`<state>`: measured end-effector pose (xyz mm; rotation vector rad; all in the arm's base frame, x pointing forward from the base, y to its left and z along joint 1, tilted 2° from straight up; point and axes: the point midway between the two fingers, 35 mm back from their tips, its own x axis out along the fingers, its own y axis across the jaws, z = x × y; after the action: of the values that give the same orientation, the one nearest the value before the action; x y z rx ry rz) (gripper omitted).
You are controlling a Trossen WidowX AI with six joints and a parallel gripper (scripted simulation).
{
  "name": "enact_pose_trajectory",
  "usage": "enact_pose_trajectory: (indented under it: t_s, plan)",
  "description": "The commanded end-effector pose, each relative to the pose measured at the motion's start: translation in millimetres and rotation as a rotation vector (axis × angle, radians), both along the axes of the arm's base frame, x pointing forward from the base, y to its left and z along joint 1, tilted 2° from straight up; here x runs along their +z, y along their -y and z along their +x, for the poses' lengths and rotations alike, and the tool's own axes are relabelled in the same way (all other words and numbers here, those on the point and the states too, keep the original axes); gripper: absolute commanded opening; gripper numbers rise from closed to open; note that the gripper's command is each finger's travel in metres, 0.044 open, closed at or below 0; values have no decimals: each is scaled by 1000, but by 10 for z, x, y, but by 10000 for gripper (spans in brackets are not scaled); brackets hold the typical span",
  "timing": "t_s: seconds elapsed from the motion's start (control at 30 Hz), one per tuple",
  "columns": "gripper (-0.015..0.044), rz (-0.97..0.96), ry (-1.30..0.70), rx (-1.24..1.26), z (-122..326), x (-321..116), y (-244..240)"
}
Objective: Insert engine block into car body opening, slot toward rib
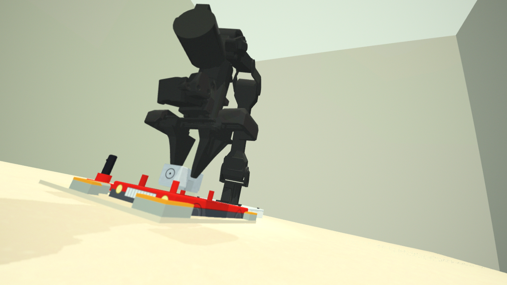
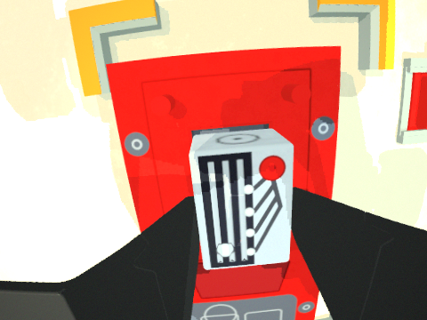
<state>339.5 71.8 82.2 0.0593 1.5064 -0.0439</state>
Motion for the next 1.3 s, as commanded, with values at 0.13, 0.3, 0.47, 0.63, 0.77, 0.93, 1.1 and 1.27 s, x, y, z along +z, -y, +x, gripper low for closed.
enact_pose_trajectory:
  t_s: [0.13,0.3,0.47,0.63,0.77,0.93,1.1,1.27]
  plan:
    - [159,-3,1,-1,2,-22,4]
    - [159,-2,1,-3,2,-33,3]
    - [159,-2,1,-5,2,-44,3]
    - [159,-2,1,-6,3,-55,3]
    - [159,-2,1,-6,3,-64,2]
    - [159,-2,1,-5,3,-74,2]
    - [159,-2,1,-4,4,-85,2]
    - [159,-2,1,-4,4,-96,2]
